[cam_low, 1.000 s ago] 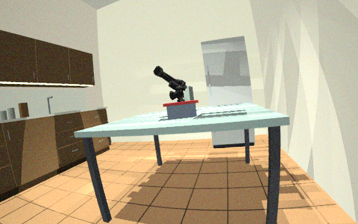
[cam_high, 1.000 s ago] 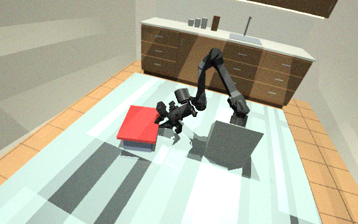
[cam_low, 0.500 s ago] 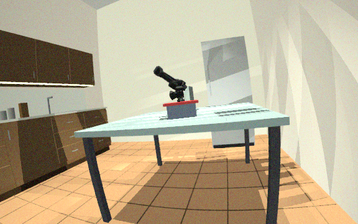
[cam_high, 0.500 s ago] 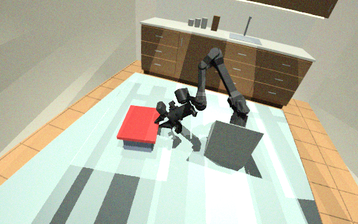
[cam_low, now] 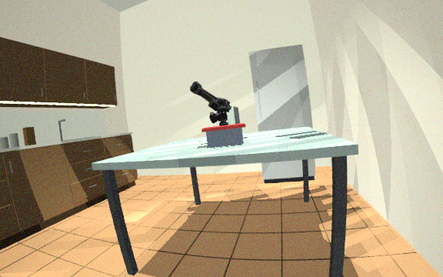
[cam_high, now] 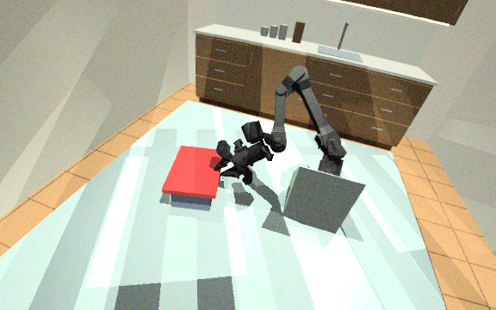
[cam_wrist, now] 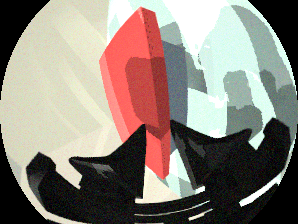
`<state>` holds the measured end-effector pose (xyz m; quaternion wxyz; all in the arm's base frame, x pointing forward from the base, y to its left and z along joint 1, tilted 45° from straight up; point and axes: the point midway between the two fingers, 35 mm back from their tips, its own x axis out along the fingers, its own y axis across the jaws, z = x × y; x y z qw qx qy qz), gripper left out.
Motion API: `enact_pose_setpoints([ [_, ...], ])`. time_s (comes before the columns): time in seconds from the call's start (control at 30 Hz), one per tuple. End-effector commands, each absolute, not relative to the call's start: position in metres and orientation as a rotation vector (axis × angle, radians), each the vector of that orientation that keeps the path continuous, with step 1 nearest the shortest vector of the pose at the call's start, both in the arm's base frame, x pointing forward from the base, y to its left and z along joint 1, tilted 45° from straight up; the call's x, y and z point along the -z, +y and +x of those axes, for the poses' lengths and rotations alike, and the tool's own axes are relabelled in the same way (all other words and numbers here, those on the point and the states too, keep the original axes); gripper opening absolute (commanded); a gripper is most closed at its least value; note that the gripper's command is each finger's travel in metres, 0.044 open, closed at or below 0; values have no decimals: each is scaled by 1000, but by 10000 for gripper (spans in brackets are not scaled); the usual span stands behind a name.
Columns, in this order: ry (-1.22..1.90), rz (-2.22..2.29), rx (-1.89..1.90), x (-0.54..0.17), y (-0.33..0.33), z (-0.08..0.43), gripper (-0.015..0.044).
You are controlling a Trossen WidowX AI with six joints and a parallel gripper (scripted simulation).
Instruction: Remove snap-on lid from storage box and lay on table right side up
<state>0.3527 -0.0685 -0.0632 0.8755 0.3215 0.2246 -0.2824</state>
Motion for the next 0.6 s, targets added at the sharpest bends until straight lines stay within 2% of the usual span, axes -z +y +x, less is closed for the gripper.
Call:
enact_pose_setpoints([
  [0.0, 466, 676, 587, 61, -66, 352, 0],
  [0.57, 466, 676, 586, 59, -64, 352, 0],
])
